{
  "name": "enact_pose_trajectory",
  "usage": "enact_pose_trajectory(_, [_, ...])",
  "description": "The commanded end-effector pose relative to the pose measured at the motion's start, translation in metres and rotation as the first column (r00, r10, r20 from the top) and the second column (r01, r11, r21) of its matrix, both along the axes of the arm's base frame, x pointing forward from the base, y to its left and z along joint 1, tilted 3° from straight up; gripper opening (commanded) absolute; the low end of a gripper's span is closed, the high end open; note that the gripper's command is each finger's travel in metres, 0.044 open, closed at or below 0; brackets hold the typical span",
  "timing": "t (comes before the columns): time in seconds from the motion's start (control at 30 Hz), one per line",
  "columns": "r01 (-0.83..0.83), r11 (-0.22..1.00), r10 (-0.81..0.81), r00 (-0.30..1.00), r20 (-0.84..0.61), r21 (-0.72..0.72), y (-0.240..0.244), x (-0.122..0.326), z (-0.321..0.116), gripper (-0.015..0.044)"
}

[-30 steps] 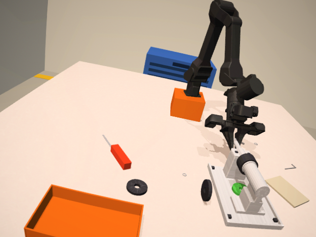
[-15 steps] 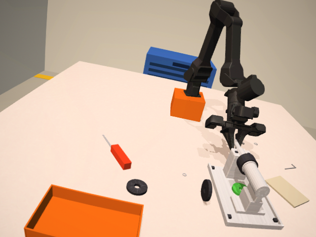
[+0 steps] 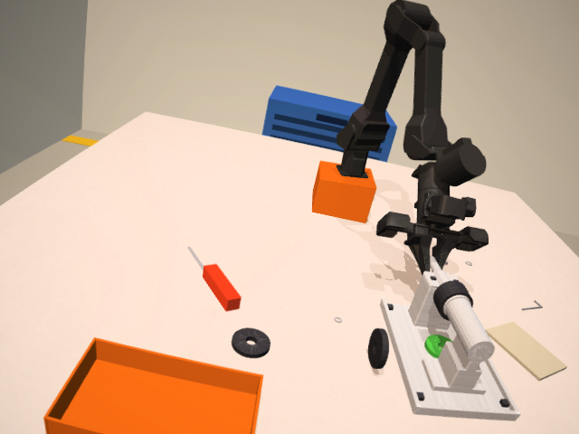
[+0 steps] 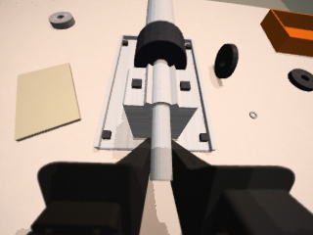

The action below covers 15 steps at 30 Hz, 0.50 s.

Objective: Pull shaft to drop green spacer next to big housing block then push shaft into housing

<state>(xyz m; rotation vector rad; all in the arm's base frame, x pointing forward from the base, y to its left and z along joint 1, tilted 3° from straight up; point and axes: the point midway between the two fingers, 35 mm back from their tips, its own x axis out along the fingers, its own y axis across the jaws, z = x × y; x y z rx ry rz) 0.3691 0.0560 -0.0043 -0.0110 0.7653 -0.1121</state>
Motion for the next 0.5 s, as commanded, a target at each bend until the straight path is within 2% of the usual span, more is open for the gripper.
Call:
enact_pose_trajectory(0.0, [-0.003,1.000,0.003,1.000,0.002,0.000,-0.0001,0.0032,0.0009,0.0000])
enact_pose_trajectory(0.47, [-0.003,1.000,0.003,1.000,0.003,0.000,-0.0006,0.0088,0.0012,0.0000])
